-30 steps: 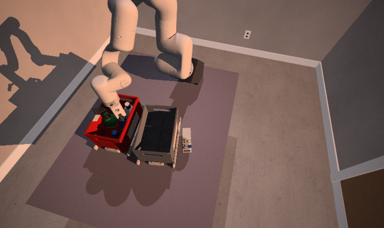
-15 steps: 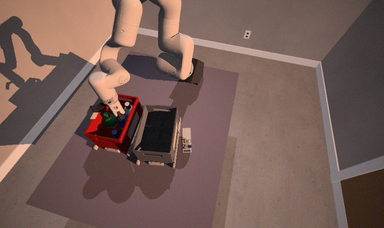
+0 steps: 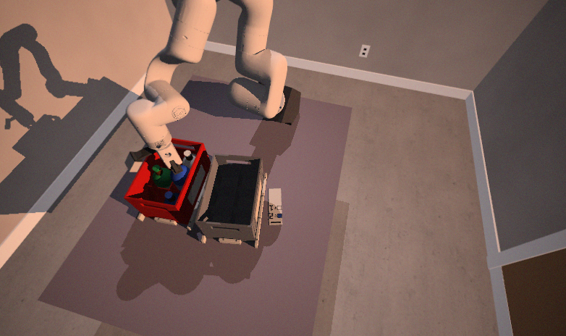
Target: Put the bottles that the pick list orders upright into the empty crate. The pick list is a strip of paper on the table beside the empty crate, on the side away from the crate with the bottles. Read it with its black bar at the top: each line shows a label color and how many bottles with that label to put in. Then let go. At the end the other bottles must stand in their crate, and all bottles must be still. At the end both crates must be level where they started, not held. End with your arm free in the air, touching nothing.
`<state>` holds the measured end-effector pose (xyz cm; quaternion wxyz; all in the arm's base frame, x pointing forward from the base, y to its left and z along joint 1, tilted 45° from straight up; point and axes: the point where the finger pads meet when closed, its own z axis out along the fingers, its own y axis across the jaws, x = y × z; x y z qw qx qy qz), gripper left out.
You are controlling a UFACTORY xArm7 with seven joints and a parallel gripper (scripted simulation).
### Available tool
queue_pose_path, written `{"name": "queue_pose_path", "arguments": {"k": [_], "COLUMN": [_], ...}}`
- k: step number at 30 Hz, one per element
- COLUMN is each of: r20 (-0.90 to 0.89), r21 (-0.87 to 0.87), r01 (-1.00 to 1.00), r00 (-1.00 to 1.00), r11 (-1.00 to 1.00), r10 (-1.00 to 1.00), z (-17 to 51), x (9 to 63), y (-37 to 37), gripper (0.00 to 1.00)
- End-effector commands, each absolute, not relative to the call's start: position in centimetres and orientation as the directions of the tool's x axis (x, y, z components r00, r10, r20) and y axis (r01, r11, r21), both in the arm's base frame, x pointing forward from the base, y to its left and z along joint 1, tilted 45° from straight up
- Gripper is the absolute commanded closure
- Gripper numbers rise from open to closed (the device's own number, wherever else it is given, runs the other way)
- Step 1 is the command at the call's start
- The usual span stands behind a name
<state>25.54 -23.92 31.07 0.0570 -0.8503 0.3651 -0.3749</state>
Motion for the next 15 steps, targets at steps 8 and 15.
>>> {"name": "queue_pose_path", "arguments": {"k": [8, 15], "r20": [0.599, 0.599], "r21": [-0.371, -0.371], "r01": [-0.578, -0.578], "r00": [0.449, 0.449], "r11": [-0.727, -0.727], "r10": [-0.663, -0.663], "z": [32.6, 33.3], "x": [24.2, 23.5], "y": [-23.7, -23.5], "gripper": [1.00, 1.00]}}
